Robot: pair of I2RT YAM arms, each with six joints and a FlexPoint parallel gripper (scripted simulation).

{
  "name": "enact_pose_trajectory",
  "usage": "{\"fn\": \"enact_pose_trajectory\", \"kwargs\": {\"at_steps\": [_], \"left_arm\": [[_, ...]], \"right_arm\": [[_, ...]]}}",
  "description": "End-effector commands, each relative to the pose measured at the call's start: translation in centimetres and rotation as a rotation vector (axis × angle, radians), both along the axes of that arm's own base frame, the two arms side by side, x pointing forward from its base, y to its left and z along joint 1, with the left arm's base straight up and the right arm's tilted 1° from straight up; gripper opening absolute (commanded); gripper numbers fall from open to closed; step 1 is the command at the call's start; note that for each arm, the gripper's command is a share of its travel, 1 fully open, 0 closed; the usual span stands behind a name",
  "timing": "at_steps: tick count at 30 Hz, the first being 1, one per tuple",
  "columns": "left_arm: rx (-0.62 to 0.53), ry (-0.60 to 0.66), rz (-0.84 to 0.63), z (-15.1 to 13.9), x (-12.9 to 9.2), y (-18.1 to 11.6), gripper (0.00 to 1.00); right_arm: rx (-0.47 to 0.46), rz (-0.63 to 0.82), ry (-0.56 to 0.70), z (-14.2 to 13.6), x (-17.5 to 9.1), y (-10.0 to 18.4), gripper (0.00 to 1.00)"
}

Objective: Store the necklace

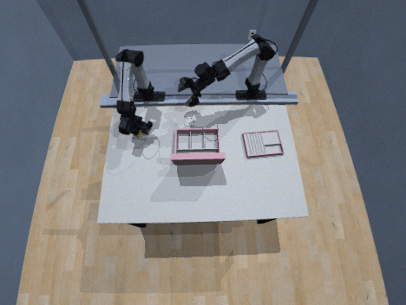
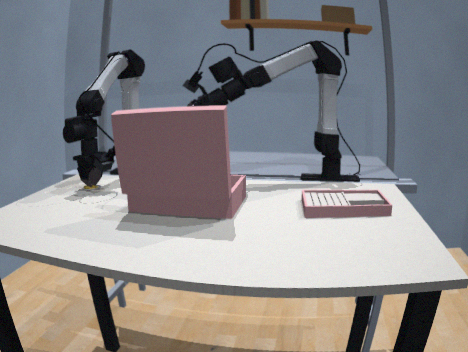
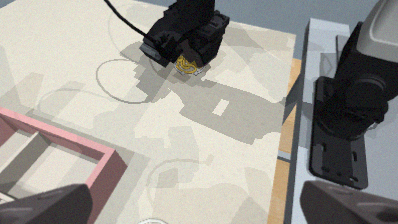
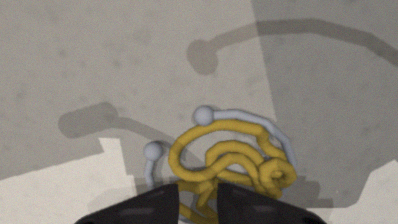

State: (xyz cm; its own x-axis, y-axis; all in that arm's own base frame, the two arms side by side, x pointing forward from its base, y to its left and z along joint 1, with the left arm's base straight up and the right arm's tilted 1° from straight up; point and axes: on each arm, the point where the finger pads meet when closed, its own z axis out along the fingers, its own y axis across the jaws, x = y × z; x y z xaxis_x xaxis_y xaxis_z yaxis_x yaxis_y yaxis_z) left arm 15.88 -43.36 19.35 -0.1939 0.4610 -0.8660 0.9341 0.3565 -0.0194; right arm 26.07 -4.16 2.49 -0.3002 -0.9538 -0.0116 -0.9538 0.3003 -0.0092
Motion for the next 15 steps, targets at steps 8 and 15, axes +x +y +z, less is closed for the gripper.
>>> {"fn": "enact_pose_trajectory", "kwargs": {"at_steps": [8,15], "left_arm": [[-0.042,-0.012,0.013,-0.2,0.6,-0.4,1.0],[-0.051,-0.015,0.013,-0.9,0.7,-0.5,1.0]], "right_arm": [[-0.013,-0.006,-0.018,-1.0,0.3,-0.3,0.0],[-0.012,-0.008,-0.018,-0.6,0.5,-0.3,0.0]]}}
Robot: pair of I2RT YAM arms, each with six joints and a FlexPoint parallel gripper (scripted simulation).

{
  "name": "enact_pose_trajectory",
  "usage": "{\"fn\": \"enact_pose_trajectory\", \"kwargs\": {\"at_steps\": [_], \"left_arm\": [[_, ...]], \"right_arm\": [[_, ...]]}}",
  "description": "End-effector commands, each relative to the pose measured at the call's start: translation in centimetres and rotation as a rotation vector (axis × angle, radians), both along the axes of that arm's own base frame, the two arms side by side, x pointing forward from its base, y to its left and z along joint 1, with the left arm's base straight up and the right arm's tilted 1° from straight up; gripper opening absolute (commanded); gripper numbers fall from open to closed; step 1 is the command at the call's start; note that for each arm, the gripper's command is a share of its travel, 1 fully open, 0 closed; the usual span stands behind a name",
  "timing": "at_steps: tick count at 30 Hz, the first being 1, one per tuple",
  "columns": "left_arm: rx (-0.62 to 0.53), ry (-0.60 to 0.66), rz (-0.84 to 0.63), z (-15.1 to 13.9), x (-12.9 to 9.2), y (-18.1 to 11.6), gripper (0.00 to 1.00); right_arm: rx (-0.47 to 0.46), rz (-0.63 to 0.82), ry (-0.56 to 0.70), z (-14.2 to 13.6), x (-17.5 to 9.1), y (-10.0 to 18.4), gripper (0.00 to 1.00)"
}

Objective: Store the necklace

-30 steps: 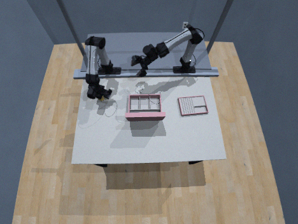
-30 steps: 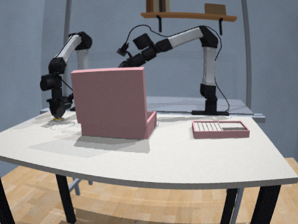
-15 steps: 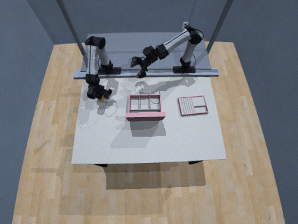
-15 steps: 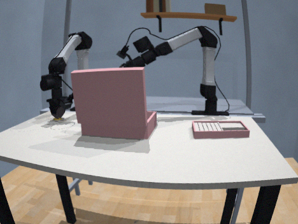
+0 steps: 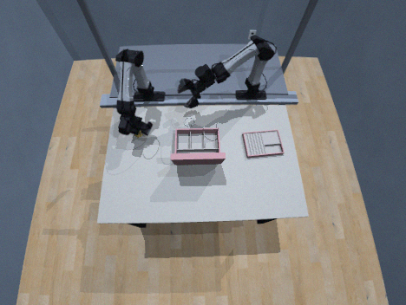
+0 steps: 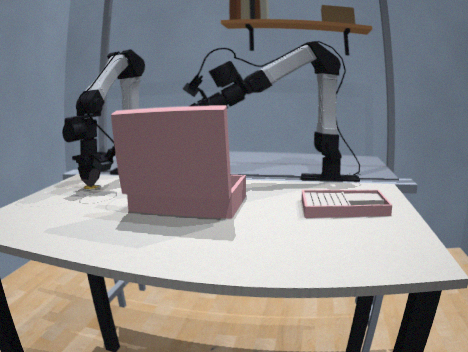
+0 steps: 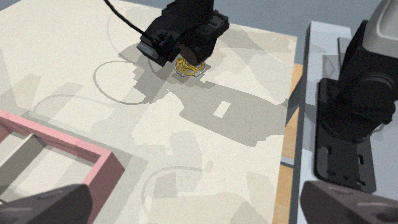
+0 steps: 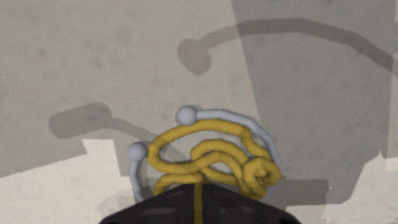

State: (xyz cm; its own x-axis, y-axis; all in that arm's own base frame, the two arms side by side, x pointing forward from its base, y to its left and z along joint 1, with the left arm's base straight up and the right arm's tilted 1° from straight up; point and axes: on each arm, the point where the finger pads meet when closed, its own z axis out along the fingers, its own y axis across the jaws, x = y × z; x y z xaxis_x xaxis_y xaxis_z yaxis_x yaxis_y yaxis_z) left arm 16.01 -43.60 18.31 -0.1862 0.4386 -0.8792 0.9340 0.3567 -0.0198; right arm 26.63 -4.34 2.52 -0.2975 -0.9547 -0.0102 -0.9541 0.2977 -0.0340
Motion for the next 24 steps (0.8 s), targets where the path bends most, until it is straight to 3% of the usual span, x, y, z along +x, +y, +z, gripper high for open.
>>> {"fn": "enact_pose_trajectory", "kwargs": {"at_steps": [1,6,8,12,24], "left_arm": [[-0.038,-0.009,0.012,0.4,0.7,-0.4,1.0],[-0.13,-0.042,0.009,4.1,1.0,-1.5,1.0],[-0.13,-0.042,0.009,4.1,1.0,-1.5,1.0],[-0.182,-0.061,0.01,6.6,1.1,-1.7,1.0],[-0.223,-0.079,0.016,10.2,1.4,-2.2,1.0]], "right_arm": [[-0.003,-0.01,0.005,-0.5,-0.1,-0.2,0.0],[-0.004,-0.01,0.002,1.0,0.1,-0.2,0.0],[-0.004,-0.01,0.002,1.0,0.1,-0.2,0.0],[-0.006,-0.01,-0.01,2.9,0.2,-0.2,0.0],[-0.006,-0.008,-0.01,9.2,0.0,-0.2,0.0]]}}
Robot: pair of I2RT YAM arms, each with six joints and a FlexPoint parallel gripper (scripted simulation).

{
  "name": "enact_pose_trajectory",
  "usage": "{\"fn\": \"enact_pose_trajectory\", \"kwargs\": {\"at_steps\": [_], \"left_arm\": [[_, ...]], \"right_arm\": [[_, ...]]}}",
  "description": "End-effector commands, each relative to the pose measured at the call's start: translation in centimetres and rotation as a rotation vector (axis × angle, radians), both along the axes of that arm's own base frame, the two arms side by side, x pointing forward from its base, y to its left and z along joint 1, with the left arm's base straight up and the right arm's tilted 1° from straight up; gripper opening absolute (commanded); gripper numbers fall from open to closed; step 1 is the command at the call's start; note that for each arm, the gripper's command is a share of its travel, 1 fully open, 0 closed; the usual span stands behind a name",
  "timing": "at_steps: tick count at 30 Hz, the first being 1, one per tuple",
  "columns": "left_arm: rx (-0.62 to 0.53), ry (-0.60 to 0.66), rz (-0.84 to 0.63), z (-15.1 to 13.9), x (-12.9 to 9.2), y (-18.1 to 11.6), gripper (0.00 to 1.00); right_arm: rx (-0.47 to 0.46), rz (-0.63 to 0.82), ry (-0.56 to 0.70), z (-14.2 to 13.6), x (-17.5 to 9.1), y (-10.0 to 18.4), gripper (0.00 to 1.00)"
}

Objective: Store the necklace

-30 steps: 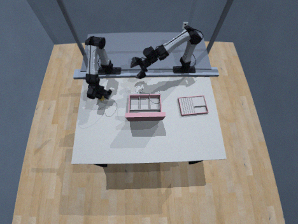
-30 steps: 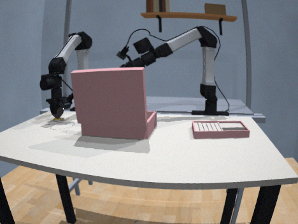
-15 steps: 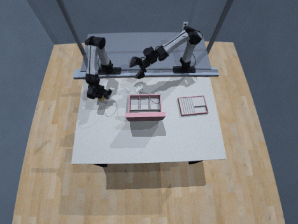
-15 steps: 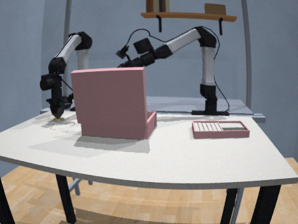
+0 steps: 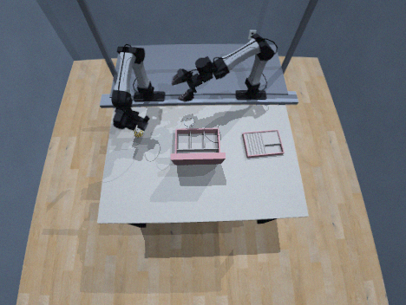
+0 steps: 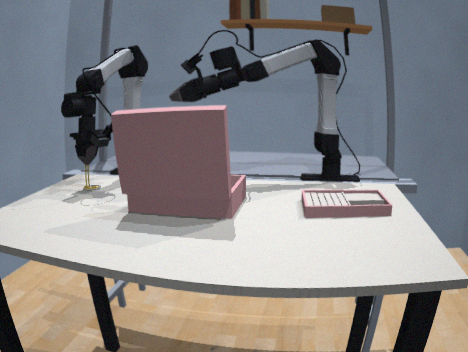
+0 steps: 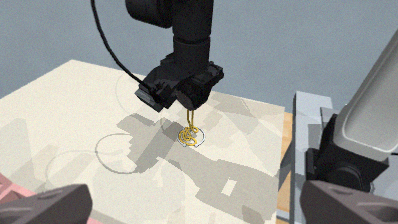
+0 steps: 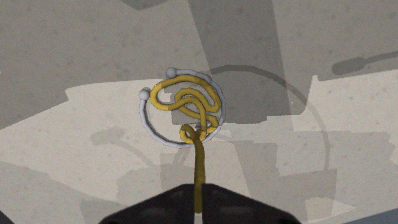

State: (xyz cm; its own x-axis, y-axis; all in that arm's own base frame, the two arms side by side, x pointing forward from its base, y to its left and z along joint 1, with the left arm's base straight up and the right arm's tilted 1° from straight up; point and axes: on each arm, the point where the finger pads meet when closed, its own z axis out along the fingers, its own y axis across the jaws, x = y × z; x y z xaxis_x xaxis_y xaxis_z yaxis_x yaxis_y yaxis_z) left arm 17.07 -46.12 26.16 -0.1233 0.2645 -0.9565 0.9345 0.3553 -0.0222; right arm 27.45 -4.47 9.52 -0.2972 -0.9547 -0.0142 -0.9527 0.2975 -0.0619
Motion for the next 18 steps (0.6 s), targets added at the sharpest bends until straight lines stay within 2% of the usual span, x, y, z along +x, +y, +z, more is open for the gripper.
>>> {"fn": "enact_pose_trajectory", "kwargs": {"at_steps": [1,2,7,16,18], "left_arm": [[-0.035,-0.008,0.013,2.4,0.4,0.3,1.0],[-0.024,-0.004,0.013,1.9,0.5,0.0,1.0],[-0.052,-0.015,0.017,3.9,0.6,0.0,1.0],[-0.084,-0.028,0.018,6.7,0.6,0.0,1.0],[-0.084,-0.028,0.018,6.7,0.6,0.0,1.0]], "right_arm": [[-0.002,-0.008,0.018,2.2,-0.9,-0.1,0.0],[-0.001,-0.009,0.024,2.6,-0.9,-0.1,0.0],[-0.001,-0.009,0.024,5.5,-0.9,-0.1,0.0],[0.003,-0.008,0.048,8.9,-1.0,-0.2,0.0],[0.003,-0.008,0.048,8.9,-1.0,-0.2,0.0]]}}
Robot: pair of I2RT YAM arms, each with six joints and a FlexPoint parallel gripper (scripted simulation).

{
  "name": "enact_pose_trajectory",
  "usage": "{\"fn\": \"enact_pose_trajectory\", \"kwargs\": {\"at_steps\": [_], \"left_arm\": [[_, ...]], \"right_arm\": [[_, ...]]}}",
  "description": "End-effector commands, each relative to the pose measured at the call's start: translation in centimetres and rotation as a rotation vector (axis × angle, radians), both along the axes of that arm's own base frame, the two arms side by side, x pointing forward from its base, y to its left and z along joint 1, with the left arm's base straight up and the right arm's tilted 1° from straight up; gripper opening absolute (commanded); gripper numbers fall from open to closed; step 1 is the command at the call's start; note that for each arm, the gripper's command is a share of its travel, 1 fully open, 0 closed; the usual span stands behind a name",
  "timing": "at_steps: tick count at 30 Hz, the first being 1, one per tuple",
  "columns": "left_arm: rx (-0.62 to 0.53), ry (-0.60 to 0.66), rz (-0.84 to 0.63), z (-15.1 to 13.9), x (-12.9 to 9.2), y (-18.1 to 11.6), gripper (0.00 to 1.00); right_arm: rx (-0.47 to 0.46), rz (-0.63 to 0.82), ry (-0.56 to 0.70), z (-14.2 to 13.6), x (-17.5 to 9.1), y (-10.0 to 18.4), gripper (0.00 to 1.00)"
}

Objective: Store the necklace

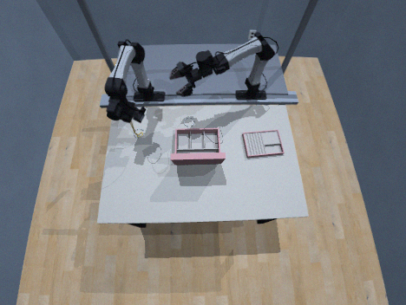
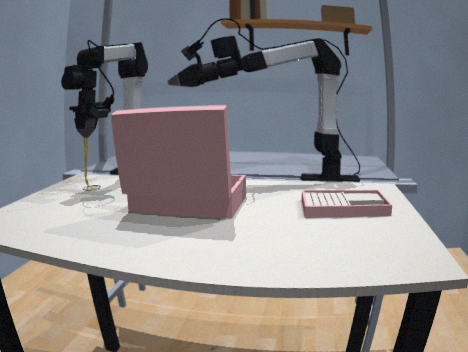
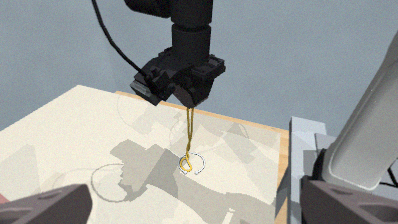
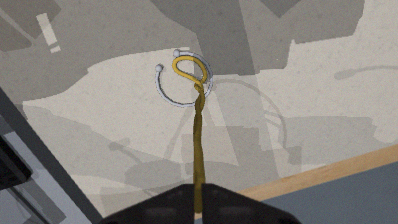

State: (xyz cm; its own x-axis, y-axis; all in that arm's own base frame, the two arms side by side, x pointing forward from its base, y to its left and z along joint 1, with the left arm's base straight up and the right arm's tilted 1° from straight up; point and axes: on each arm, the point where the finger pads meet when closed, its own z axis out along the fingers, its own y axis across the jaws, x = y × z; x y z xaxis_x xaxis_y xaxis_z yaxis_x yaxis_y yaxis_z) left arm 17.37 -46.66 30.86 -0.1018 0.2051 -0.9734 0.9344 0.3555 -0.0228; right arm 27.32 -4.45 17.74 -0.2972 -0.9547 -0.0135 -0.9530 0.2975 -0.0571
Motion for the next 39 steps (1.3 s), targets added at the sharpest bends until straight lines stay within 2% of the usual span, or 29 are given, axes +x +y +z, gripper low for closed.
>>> {"fn": "enact_pose_trajectory", "kwargs": {"at_steps": [1,11,27,32,39], "left_arm": [[-0.013,-0.001,0.017,1.6,0.4,0.4,1.0],[-0.014,-0.003,0.011,3.5,0.3,0.8,1.0],[0.01,0.004,0.004,4.1,0.1,1.0,1.0],[0.01,0.004,0.004,4.1,0.1,1.0,1.0],[0.011,0.004,0.004,4.1,0.1,1.0,1.0]], "right_arm": [[0.003,-0.008,0.042,1.0,-0.8,-0.2,0.0],[0.0,-0.008,0.03,2.1,-1.0,-0.2,0.0],[0.001,-0.008,0.034,2.4,-0.9,-0.2,0.0],[-0.012,-0.01,-0.043,4.3,-1.0,-0.1,0.0],[-0.02,-0.009,-0.094,5.6,-1.1,-0.1,0.0]]}}
